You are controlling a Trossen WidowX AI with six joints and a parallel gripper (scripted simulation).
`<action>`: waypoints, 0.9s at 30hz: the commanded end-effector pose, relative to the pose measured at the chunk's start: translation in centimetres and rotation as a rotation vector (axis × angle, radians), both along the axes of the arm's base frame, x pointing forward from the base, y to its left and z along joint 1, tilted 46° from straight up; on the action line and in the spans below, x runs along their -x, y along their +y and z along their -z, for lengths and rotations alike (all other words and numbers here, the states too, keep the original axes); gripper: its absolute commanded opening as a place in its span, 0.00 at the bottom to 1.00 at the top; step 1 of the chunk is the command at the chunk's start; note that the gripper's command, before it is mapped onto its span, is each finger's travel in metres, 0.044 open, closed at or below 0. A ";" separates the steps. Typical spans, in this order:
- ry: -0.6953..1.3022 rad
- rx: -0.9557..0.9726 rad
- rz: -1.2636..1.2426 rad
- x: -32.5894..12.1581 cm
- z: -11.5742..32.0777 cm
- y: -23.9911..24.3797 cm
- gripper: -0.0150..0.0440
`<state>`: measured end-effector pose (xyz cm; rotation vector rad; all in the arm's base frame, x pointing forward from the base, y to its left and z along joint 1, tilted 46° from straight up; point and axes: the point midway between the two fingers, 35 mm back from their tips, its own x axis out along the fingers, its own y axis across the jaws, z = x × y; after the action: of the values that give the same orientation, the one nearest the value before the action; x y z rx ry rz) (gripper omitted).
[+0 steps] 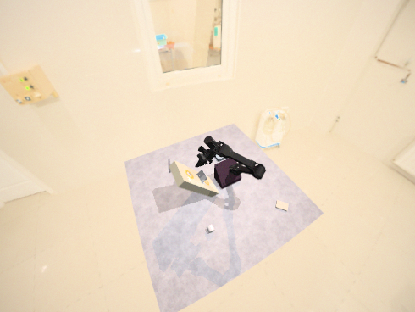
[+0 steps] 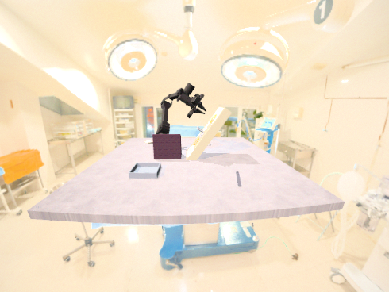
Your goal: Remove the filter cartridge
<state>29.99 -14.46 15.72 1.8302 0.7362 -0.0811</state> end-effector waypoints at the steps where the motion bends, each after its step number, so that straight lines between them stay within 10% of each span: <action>1: -0.016 0.027 -0.051 -0.5 0.0 0.8 0.42; 27: -0.012 0.031 -0.054 -3.0 1.3 2.1 0.42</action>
<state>32.67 -12.79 14.90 1.7691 0.7633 -0.0402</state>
